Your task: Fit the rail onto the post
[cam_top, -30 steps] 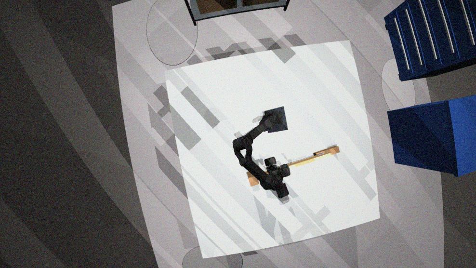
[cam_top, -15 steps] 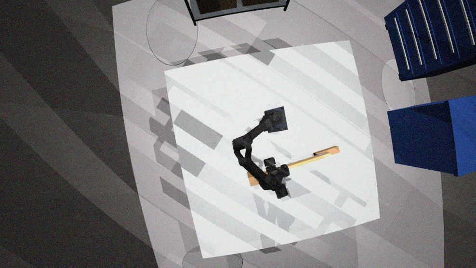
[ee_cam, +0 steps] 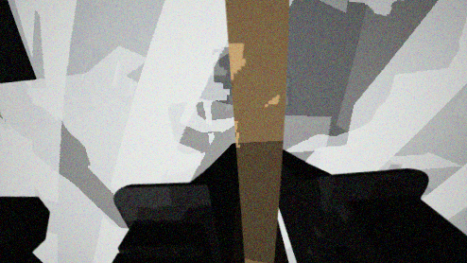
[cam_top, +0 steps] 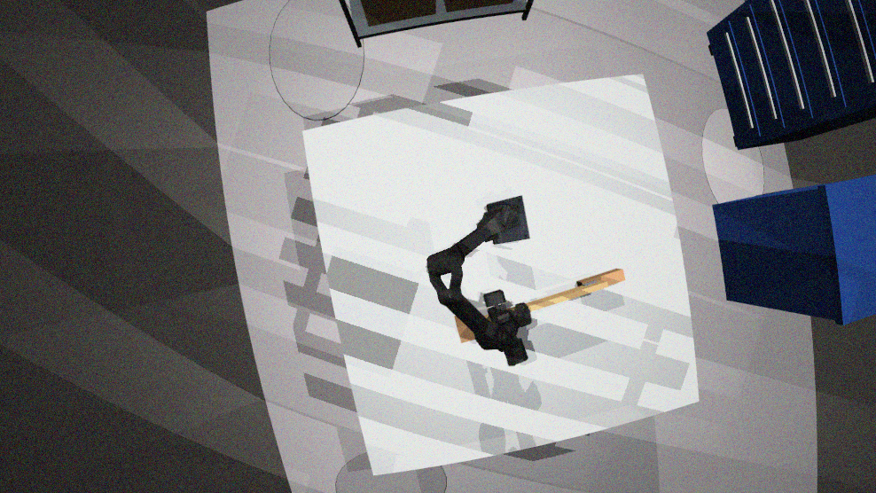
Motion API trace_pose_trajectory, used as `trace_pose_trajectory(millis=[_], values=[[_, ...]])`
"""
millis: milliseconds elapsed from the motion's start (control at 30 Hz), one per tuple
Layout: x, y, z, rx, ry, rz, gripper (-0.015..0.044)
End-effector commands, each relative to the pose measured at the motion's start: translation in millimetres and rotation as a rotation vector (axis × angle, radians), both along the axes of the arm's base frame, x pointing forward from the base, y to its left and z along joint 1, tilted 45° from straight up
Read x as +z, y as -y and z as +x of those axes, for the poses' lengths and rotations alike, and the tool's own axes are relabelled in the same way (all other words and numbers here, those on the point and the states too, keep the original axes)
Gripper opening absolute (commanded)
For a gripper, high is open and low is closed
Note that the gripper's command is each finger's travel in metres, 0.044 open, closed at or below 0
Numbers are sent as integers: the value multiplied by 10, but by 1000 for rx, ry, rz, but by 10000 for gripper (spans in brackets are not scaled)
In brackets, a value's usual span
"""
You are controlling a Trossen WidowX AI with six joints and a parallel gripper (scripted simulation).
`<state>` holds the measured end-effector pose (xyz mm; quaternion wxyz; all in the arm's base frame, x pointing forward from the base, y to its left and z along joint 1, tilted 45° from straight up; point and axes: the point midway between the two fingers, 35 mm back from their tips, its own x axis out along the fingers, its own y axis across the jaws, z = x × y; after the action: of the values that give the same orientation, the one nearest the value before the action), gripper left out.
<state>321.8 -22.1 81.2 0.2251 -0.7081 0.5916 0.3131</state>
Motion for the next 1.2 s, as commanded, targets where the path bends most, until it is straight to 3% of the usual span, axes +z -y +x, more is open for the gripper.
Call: trace_pose_trajectory(millis=[0,1167], values=[[20,10,12,3,2,-1,0],[106,79,29,3,2,-1,0]])
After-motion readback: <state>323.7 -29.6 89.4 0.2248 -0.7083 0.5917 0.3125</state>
